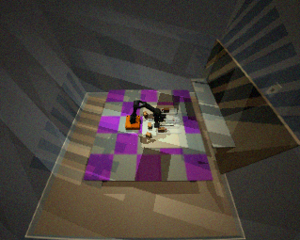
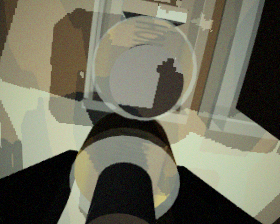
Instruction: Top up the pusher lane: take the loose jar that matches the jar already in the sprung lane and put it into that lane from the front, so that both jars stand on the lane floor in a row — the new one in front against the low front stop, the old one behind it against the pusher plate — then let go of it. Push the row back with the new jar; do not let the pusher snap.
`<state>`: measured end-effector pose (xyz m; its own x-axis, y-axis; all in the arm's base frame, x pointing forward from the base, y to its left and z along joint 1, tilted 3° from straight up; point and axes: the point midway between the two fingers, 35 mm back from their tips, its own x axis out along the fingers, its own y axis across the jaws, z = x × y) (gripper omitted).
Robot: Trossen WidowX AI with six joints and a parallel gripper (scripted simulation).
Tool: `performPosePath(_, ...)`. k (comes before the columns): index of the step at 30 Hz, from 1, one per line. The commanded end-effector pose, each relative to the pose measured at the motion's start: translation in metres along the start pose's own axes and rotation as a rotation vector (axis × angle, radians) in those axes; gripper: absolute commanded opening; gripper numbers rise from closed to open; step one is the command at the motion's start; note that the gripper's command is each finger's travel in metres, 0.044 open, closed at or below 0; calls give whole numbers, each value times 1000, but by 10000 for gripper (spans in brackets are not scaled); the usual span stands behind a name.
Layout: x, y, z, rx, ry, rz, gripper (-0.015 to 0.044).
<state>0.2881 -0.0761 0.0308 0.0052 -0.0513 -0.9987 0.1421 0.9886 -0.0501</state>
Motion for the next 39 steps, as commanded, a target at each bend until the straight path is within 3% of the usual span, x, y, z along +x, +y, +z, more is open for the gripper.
performPosePath(1,-3,-1,9,1,-26,-3,0)
performPosePath(39,-4,-1,23,1,-27,-3,0)
